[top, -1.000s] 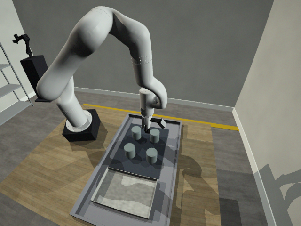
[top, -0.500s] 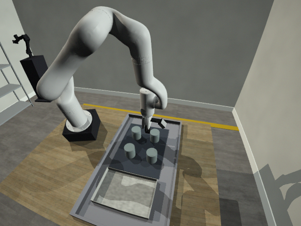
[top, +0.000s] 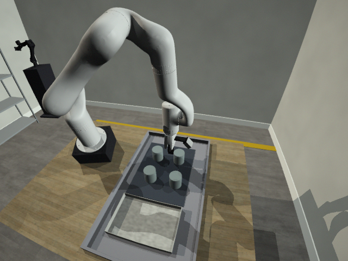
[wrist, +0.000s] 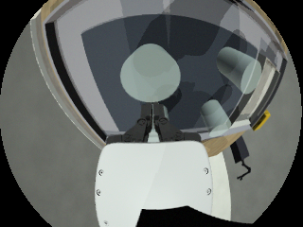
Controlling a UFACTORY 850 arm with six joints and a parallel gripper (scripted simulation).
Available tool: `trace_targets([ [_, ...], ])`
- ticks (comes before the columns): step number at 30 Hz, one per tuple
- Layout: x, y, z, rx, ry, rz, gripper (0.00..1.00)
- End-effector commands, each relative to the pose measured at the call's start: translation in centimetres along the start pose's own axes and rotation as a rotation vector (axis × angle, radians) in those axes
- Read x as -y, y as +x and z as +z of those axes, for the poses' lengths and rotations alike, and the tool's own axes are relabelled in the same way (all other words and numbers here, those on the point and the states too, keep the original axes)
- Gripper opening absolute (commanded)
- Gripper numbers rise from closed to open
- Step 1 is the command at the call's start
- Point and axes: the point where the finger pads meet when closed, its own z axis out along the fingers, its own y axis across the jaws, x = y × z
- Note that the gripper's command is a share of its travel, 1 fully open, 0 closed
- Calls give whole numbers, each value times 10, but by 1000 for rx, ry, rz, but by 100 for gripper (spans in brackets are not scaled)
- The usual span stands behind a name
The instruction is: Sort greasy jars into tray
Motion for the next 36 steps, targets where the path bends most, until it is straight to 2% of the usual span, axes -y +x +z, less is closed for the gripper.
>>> trace_targets([
  [1,0,2,-1,-2,0,0,0],
  [36,0,6,-4,-2,0,0,0],
])
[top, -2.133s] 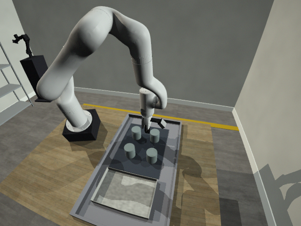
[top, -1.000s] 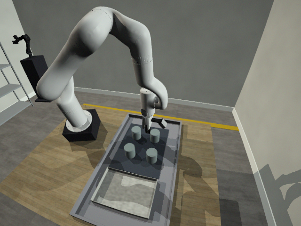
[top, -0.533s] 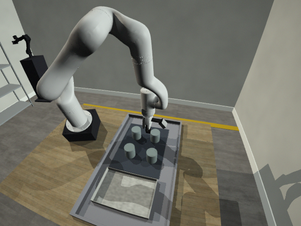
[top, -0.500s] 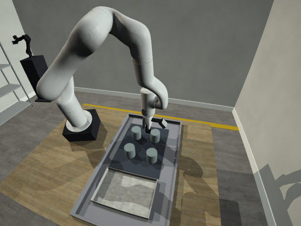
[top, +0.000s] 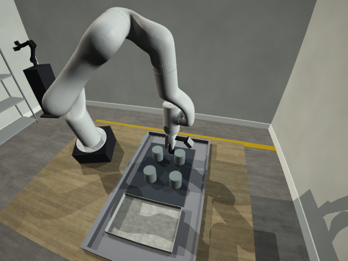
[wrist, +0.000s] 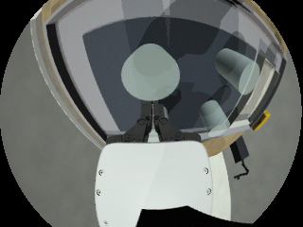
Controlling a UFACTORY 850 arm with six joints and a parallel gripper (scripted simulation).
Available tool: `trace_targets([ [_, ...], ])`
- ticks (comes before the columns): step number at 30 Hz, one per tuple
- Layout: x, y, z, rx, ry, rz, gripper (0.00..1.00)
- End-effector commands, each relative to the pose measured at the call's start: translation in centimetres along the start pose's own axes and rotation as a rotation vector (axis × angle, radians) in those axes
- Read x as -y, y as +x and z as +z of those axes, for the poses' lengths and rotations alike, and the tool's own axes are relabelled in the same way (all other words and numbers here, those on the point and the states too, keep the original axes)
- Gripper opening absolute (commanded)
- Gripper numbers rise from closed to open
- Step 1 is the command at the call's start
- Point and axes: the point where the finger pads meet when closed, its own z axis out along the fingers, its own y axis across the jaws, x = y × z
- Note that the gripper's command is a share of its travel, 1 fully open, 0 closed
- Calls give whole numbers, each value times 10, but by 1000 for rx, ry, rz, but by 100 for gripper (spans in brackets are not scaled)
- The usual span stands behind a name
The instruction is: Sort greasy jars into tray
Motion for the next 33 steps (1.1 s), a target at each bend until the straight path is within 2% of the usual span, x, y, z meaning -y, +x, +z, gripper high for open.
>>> trace_targets([
  [1,0,1,-1,-1,0,0,0],
  [33,0,5,-4,-1,0,0,0],
])
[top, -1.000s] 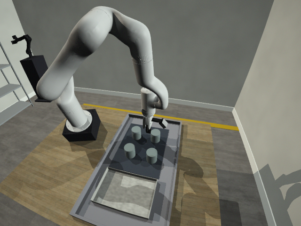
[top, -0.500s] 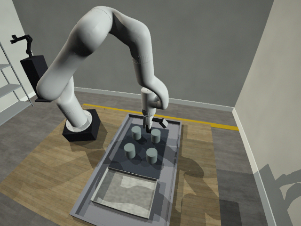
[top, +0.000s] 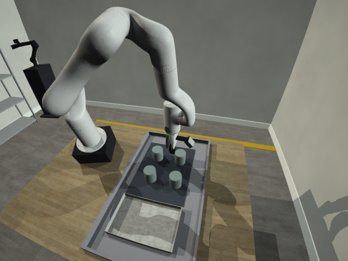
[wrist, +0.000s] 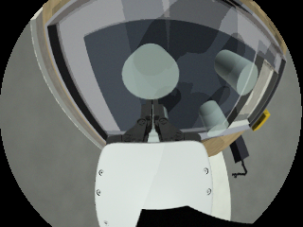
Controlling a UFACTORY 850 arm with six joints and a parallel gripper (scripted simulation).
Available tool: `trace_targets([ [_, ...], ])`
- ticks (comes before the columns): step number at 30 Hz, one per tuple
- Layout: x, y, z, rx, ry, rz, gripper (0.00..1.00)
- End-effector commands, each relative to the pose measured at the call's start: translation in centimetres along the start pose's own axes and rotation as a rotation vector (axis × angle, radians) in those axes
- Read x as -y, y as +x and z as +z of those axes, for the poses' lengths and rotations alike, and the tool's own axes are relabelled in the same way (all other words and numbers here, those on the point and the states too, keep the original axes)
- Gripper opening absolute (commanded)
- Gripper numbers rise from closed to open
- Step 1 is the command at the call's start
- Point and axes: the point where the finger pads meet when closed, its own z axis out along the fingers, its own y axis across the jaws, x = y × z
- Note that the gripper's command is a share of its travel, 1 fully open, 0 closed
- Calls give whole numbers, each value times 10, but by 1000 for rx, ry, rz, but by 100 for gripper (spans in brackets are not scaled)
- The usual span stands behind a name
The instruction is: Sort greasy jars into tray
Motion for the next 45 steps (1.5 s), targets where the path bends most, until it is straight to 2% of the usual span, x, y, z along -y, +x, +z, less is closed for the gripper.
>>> trace_targets([
  [1,0,2,-1,-1,0,0,0],
  [15,0,3,-2,-1,0,0,0],
  [28,0,-23,6,-1,0,0,0],
  [45,0,-23,6,-1,0,0,0],
])
